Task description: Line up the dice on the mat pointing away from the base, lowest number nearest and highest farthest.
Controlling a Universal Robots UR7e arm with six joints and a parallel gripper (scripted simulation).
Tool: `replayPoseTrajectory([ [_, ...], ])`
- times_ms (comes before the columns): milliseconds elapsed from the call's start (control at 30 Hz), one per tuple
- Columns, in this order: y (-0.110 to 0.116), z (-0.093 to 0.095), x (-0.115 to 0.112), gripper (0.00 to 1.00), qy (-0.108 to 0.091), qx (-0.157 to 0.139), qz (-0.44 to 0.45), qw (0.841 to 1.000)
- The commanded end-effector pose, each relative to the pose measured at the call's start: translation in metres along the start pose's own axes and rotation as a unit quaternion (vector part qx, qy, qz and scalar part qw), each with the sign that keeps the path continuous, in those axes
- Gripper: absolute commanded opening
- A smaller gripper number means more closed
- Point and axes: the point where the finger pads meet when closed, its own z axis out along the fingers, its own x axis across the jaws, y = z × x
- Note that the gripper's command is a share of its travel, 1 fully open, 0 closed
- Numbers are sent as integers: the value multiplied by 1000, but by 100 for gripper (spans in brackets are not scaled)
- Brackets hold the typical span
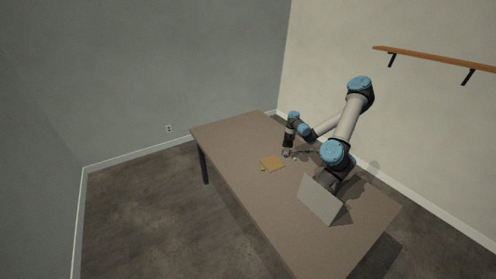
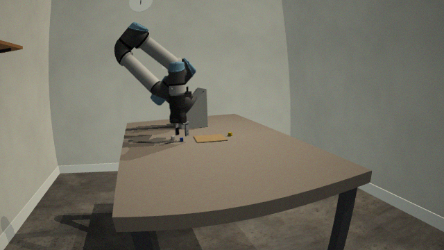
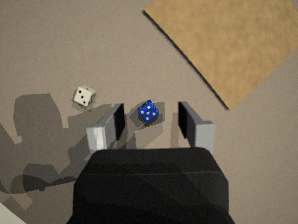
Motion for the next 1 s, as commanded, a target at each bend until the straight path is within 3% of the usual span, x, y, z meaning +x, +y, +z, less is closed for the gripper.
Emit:
replayPoseTrajectory([
  [0,-1,0,1,100,0,0,0,1000],
  [533,-43,0,38,100,0,0,0,1000],
  [967,-113,0,98,100,0,0,0,1000],
])
